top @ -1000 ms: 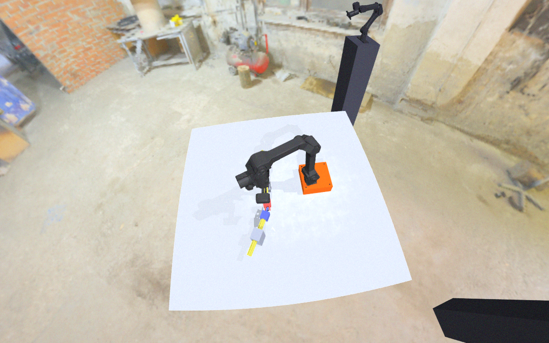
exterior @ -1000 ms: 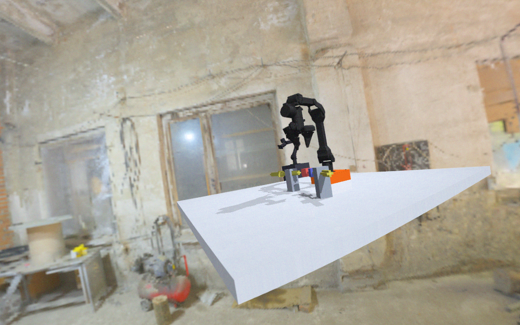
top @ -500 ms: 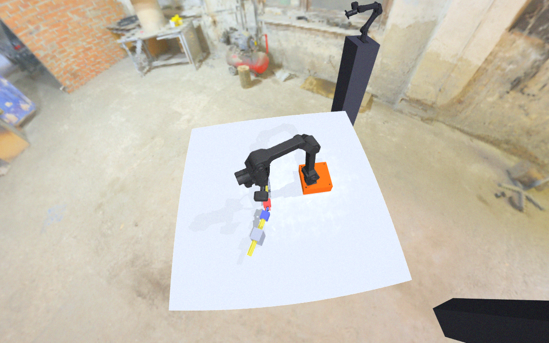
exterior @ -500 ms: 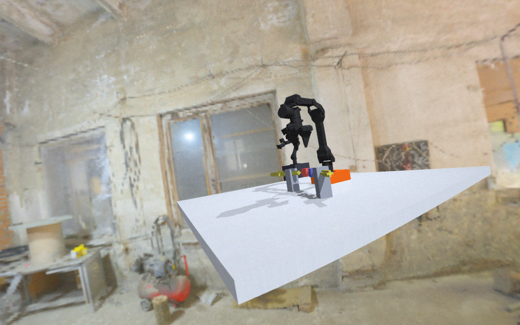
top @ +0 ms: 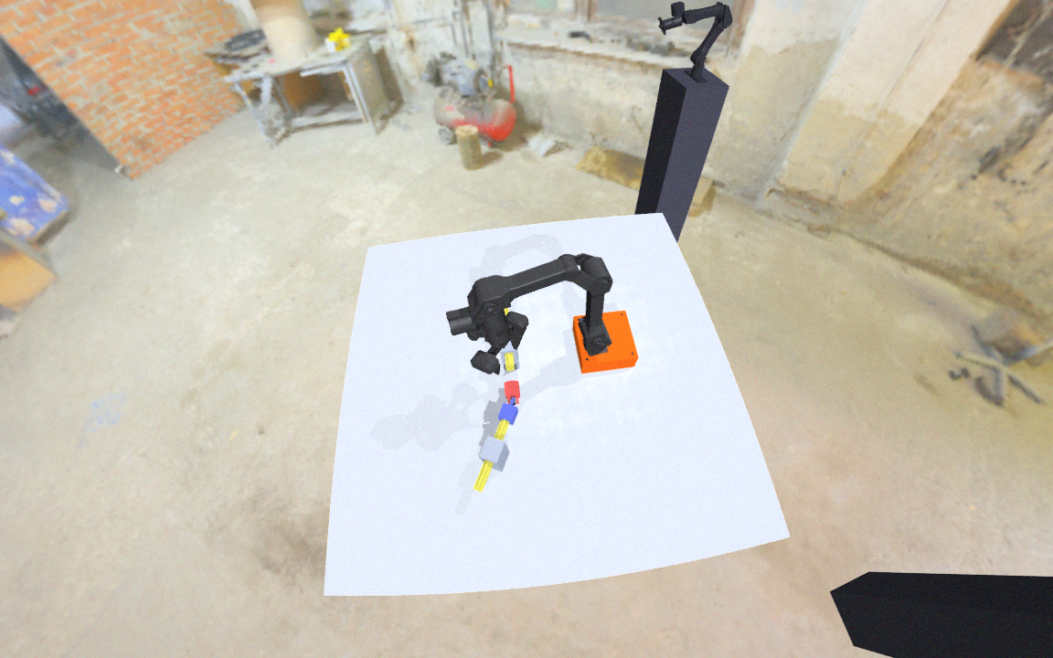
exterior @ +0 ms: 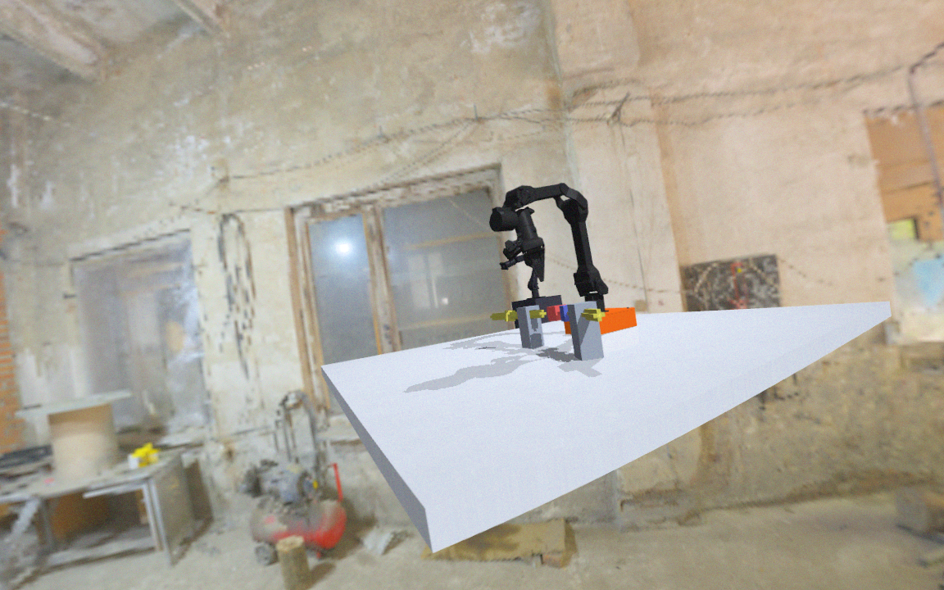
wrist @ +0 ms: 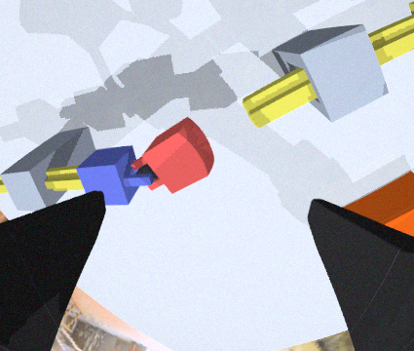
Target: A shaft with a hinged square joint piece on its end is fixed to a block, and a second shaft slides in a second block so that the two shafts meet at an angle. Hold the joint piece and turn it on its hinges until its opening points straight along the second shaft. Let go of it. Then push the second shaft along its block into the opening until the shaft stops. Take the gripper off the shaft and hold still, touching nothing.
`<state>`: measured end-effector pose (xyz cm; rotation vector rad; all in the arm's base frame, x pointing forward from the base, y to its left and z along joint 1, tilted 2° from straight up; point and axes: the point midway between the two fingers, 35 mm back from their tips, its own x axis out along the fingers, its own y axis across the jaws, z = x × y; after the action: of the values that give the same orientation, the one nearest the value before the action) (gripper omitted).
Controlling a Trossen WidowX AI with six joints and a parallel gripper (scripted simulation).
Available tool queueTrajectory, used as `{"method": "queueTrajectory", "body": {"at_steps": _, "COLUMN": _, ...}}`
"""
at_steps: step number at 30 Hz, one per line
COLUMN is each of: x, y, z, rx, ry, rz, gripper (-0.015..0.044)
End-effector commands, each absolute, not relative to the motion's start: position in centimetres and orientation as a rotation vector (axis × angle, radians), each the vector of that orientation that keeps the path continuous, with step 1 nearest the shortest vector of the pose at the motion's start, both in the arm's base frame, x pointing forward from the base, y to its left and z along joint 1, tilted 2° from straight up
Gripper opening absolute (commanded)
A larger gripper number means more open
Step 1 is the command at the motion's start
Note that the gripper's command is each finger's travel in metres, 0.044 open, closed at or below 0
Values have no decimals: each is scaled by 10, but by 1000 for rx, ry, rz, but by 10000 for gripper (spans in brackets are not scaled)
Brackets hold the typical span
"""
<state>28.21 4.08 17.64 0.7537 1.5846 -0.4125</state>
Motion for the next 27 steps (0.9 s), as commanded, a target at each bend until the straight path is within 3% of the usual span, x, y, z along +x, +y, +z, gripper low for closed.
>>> {"method": "queueTrajectory", "body": {"at_steps": 1, "x": 280, "y": 33, "z": 169, "rx": 893, "ry": 1589, "rz": -488, "gripper": 440}}
{"method": "queueTrajectory", "body": {"at_steps": 27, "x": 272, "y": -13, "z": 142, "rx": 1724, "ry": 1492, "rz": -936, "gripper": 440}}
